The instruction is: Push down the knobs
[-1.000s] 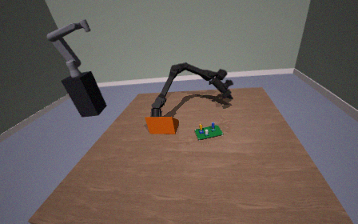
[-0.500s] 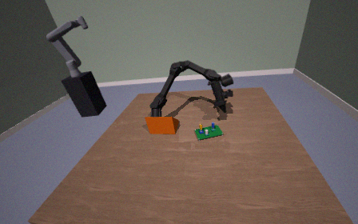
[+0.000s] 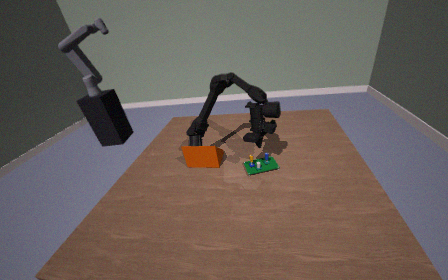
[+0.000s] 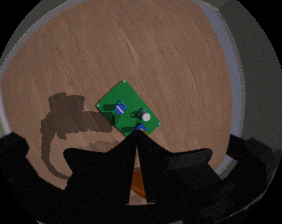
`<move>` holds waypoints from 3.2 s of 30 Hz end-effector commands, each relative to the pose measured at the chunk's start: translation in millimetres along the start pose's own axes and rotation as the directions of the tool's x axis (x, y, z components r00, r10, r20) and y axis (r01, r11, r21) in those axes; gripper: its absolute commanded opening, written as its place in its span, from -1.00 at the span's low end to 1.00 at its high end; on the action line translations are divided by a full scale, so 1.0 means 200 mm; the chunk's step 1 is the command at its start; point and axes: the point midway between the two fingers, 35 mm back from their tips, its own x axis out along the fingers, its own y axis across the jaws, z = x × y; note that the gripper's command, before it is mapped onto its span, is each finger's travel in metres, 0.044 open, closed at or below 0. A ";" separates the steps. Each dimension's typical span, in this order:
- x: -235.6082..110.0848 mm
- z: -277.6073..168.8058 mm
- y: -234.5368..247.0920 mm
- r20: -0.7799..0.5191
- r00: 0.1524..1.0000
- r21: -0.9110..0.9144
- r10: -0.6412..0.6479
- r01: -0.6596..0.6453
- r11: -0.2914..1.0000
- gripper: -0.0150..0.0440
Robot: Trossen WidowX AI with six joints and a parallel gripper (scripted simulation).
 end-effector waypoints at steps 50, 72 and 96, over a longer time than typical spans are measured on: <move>0.18 -0.18 -0.13 -0.100 0.988 0.133 0.115 -0.102 0.986 -0.49; 0.20 -0.18 -0.13 -0.100 0.988 0.133 0.115 -0.102 0.986 -0.49; 0.21 -0.18 -0.13 -0.100 0.988 0.133 0.116 -0.102 0.986 -0.49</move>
